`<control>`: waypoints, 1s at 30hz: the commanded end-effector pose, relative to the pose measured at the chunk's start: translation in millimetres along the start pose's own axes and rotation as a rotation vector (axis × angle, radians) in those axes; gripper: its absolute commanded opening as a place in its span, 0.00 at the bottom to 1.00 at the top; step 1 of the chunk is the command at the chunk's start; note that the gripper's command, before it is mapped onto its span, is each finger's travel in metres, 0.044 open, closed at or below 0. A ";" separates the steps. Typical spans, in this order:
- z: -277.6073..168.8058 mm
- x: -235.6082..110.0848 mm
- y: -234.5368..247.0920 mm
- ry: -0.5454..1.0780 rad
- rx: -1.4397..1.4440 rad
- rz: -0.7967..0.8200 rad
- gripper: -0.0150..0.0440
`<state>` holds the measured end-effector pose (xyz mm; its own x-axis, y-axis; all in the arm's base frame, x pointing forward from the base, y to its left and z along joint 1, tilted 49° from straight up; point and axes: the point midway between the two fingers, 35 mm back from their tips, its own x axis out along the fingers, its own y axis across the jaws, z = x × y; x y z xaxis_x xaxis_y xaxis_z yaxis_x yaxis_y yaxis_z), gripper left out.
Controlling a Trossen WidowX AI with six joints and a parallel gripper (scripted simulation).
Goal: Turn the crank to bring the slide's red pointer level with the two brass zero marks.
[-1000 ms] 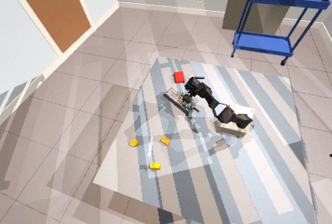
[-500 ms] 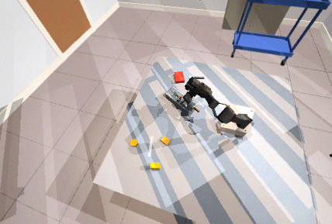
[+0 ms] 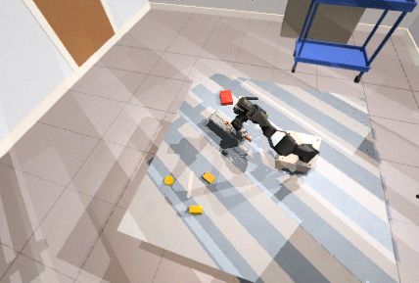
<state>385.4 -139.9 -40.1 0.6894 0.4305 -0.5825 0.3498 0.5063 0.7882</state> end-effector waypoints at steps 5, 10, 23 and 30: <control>0.0 0.0 0.0 0.000 0.000 0.000 0.43; 0.0 0.0 0.0 0.000 0.000 0.000 0.65; 0.0 0.0 0.0 0.000 0.000 0.000 0.82; 0.0 0.0 0.0 0.000 0.000 0.000 0.51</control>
<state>385.4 -140.0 -40.1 0.6894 0.4304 -0.5826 0.3499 0.5064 0.7881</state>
